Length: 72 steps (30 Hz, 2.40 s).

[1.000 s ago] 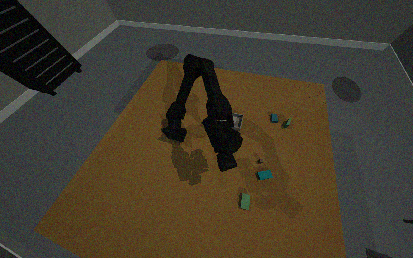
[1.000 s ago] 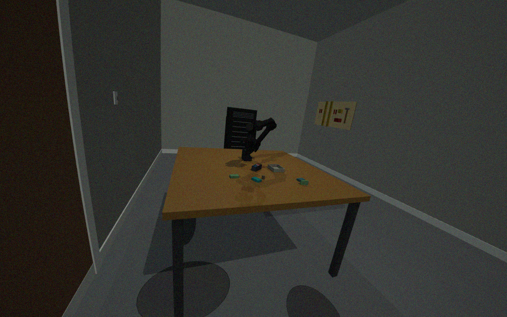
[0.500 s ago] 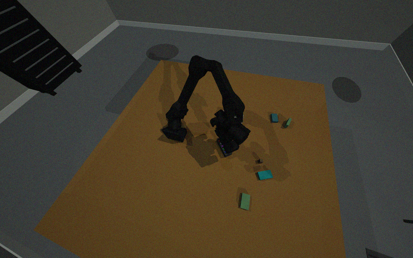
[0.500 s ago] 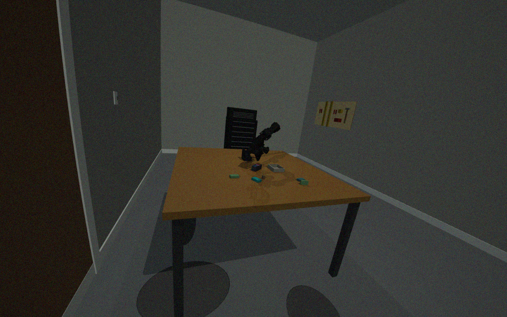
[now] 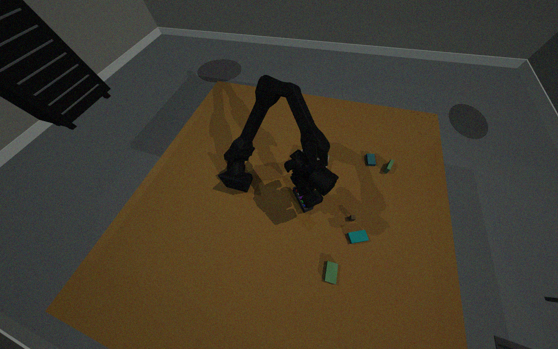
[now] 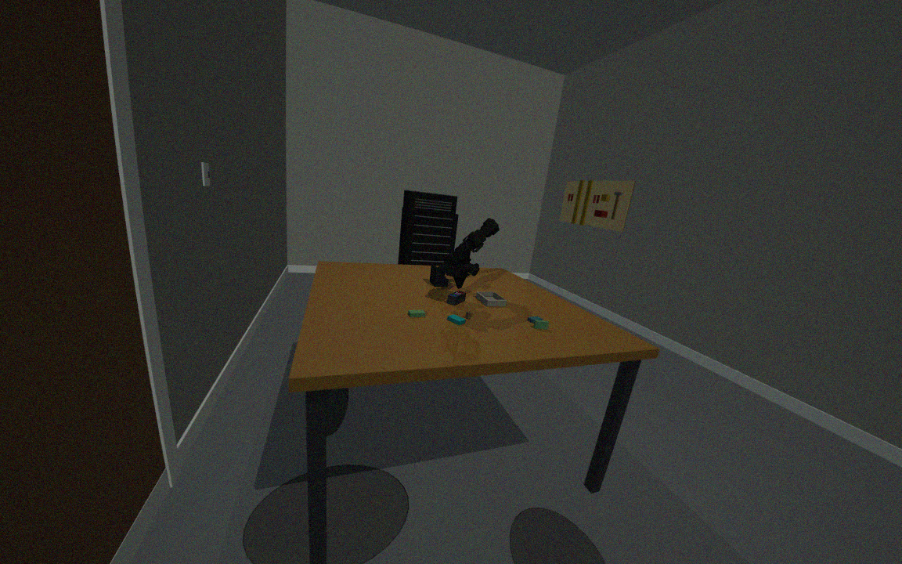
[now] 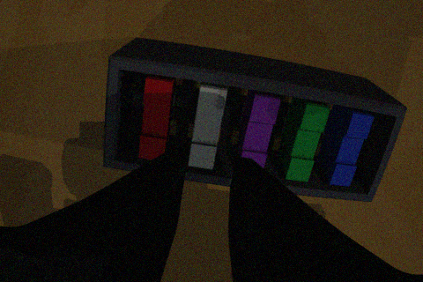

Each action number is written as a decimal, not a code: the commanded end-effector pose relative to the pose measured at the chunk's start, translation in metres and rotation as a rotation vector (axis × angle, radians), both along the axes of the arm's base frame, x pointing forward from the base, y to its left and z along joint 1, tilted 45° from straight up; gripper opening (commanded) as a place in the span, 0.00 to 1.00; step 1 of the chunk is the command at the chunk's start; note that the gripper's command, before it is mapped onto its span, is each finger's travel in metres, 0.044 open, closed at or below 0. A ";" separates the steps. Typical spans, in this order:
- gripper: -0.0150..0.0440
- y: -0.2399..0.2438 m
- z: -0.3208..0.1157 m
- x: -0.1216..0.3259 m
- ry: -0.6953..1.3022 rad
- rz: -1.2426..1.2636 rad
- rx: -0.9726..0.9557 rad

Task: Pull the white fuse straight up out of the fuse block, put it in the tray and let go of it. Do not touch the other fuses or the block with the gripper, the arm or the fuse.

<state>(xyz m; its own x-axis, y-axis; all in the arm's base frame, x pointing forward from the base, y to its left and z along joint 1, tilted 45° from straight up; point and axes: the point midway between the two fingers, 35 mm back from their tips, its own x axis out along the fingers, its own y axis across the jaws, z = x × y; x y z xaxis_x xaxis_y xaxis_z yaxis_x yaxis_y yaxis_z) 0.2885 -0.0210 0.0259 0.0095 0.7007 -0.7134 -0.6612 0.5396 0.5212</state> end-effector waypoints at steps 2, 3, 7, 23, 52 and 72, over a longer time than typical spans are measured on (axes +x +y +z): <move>0.36 0.004 -0.003 0.000 0.002 -0.006 0.006; 0.36 0.005 -0.004 0.000 0.002 -0.006 0.006; 0.36 0.008 -0.007 0.000 0.002 -0.006 0.006; 0.36 0.015 -0.013 0.000 0.002 -0.006 0.007; 0.29 0.021 -0.019 0.000 0.000 0.000 0.002; 0.25 0.017 -0.015 0.000 0.000 -0.001 0.002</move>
<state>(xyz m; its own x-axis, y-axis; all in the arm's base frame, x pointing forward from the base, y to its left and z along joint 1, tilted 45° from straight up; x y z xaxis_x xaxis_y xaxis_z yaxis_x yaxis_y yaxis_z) 0.2878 -0.0019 0.0087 0.0079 0.7042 -0.7100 -0.6569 0.5390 0.5272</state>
